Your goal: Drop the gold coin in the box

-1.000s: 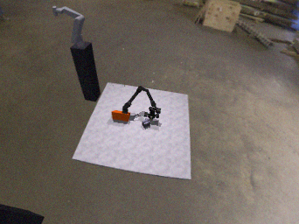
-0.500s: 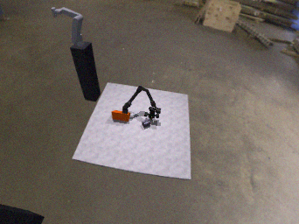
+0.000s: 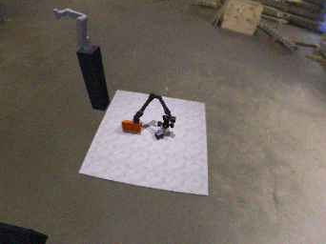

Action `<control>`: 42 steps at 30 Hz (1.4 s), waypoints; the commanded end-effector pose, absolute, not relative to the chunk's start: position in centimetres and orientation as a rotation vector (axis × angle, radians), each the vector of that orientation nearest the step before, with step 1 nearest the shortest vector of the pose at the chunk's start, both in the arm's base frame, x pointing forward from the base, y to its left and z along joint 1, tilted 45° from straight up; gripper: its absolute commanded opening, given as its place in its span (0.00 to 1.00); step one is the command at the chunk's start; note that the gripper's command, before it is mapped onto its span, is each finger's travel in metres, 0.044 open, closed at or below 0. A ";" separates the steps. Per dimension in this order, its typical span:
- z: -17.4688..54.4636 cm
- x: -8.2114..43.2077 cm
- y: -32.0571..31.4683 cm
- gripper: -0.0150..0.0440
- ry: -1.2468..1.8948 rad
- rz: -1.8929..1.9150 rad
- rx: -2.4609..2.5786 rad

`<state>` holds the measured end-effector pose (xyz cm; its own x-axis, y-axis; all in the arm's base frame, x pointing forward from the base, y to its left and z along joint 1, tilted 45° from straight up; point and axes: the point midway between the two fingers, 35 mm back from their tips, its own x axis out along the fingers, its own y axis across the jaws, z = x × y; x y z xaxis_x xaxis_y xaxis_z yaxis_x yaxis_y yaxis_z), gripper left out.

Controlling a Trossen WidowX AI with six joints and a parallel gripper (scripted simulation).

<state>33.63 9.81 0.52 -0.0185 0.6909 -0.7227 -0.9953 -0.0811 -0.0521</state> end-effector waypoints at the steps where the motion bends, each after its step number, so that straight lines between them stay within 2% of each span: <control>1: 1.1 33.7 9.2 0.25 0.572 1.535 -0.704; 28: 5.8 33.5 5.3 0.25 0.568 1.561 -0.670; 42: 5.5 33.5 5.0 0.25 0.889 1.365 -0.322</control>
<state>33.51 5.05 5.61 -0.0457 0.7072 -0.7055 -0.9582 0.1686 0.2310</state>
